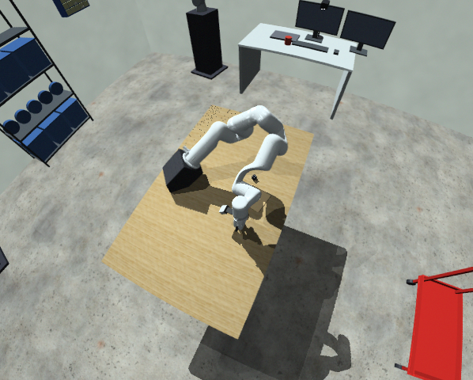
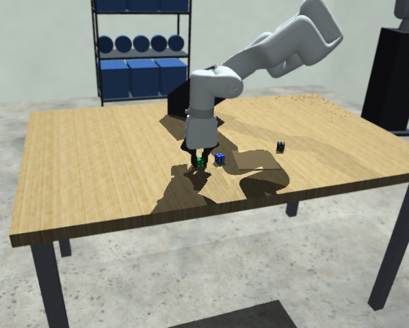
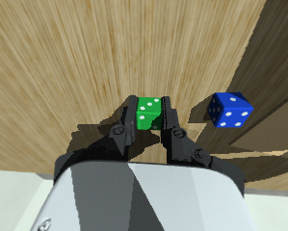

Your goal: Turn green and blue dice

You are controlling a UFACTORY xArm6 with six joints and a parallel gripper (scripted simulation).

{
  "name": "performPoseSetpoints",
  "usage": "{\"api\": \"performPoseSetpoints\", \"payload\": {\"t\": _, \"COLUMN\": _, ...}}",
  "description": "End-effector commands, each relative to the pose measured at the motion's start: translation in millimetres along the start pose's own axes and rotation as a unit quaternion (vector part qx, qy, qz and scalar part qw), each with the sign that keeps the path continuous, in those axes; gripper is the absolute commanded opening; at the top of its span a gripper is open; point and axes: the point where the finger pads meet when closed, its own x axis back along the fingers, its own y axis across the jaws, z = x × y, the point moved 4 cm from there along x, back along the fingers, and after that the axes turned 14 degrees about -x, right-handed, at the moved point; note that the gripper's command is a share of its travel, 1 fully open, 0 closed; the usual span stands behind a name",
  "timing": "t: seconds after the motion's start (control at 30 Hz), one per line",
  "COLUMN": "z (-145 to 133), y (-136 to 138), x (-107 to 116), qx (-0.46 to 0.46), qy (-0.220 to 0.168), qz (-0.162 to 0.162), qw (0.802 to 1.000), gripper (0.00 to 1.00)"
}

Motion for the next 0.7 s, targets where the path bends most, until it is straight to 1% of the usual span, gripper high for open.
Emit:
{"api": "performPoseSetpoints", "payload": {"t": 0.0, "z": -1, "y": 0, "x": 1, "qx": 0.000, "qy": -0.001, "qz": 0.001, "qw": 1.000, "gripper": 0.21}}
{"api": "performPoseSetpoints", "payload": {"t": 0.2, "z": -1, "y": 0, "x": 1, "qx": 0.000, "qy": -0.001, "qz": 0.001, "qw": 1.000, "gripper": 0.21}}
{"api": "performPoseSetpoints", "payload": {"t": 0.3, "z": -1, "y": 0, "x": 7, "qx": 0.000, "qy": -0.001, "qz": 0.001, "qw": 1.000, "gripper": 0.21}}
{"api": "performPoseSetpoints", "payload": {"t": 0.37, "z": -1, "y": 0, "x": 15, "qx": 0.000, "qy": -0.001, "qz": 0.001, "qw": 1.000, "gripper": 0.21}}
{"api": "performPoseSetpoints", "payload": {"t": 0.47, "z": -1, "y": 0, "x": 34, "qx": 0.000, "qy": -0.001, "qz": 0.001, "qw": 1.000, "gripper": 0.21}}
{"api": "performPoseSetpoints", "payload": {"t": 0.53, "z": -1, "y": 0, "x": 34, "qx": 0.000, "qy": -0.001, "qz": 0.001, "qw": 1.000, "gripper": 0.21}}
{"api": "performPoseSetpoints", "payload": {"t": 0.67, "z": -1, "y": 0, "x": 64, "qx": 0.000, "qy": -0.001, "qz": 0.001, "qw": 1.000, "gripper": 0.21}}
